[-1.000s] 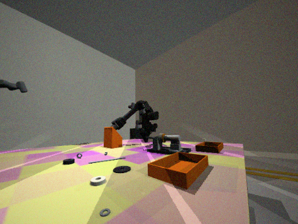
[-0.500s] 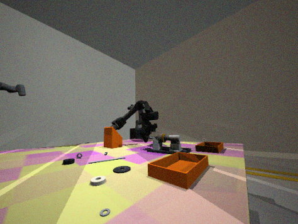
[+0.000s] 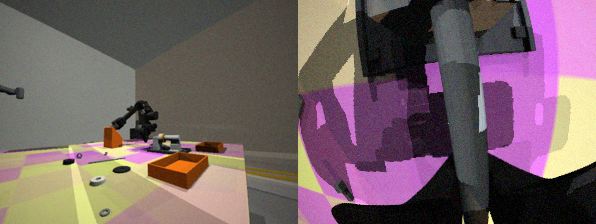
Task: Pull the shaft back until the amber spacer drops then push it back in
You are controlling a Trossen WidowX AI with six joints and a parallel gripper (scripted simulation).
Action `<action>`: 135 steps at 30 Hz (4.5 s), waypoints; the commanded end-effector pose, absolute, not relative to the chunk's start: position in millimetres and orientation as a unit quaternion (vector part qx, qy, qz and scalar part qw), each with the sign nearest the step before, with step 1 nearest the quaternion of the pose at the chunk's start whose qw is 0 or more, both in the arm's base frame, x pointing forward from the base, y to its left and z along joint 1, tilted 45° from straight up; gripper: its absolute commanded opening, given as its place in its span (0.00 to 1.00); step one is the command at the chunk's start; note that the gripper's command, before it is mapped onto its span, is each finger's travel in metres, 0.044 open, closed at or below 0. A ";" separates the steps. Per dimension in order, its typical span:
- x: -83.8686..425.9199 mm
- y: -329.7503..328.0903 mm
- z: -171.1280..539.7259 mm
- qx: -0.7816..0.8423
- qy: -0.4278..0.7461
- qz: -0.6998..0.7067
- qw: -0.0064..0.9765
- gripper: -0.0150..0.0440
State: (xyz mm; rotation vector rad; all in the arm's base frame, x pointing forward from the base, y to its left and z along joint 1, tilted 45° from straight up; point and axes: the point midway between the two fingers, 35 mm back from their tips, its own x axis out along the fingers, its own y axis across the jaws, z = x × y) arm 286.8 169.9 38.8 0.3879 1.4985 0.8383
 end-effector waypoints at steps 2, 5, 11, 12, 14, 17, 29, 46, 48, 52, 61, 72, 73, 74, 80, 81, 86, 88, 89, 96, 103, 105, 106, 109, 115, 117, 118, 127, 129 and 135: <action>286.0 169.7 39.0 0.169 0.656 0.369 0.637 0.25; 285.7 169.7 39.0 0.169 0.656 0.369 0.637 0.25; 285.2 169.5 38.9 0.169 0.656 0.369 0.637 0.25; 285.1 169.5 38.9 0.169 0.656 0.369 0.637 0.25; 284.9 169.4 38.9 0.169 0.656 0.369 0.637 0.25; 284.7 169.4 38.9 0.169 0.656 0.369 0.637 0.25; 283.6 169.1 38.8 0.169 0.656 0.369 0.637 0.25; 282.1 168.7 38.6 0.169 0.656 0.369 0.637 0.25; 282.0 168.6 38.6 0.169 0.656 0.369 0.637 0.25; 281.6 168.5 38.6 0.169 0.656 0.369 0.637 0.25; 280.8 168.3 38.5 0.169 0.656 0.369 0.637 0.25; 279.9 168.0 38.4 0.169 0.656 0.369 0.637 0.25; 279.8 168.0 38.4 0.169 0.656 0.369 0.637 0.25; 279.7 168.0 38.4 0.169 0.656 0.369 0.637 0.25; 279.2 167.8 38.3 0.169 0.656 0.369 0.637 0.25; 279.1 167.8 38.3 0.169 0.656 0.369 0.637 0.25; 278.6 167.7 38.3 0.169 0.656 0.369 0.637 0.25; 278.5 167.6 38.3 0.169 0.656 0.369 0.637 0.25; 278.4 167.6 38.2 0.169 0.656 0.369 0.637 0.25; 277.8 167.5 38.2 0.169 0.656 0.369 0.637 0.25; 277.2 167.3 38.1 0.169 0.656 0.369 0.637 0.25; 277.0 167.2 38.1 0.169 0.656 0.369 0.637 0.25; 276.9 167.2 38.1 0.169 0.656 0.369 0.637 0.25; 276.7 167.1 38.1 0.169 0.656 0.369 0.637 0.25; 276.1 167.0 38.0 0.169 0.656 0.369 0.637 0.25; 276.0 166.9 38.0 0.169 0.656 0.369 0.637 0.25; 275.9 166.9 38.0 0.169 0.656 0.369 0.637 0.25; 275.1 166.7 37.9 0.169 0.656 0.369 0.637 0.25; 274.9 166.7 37.9 0.169 0.656 0.369 0.637 0.25; 274.4 166.5 37.9 0.169 0.656 0.369 0.637 0.25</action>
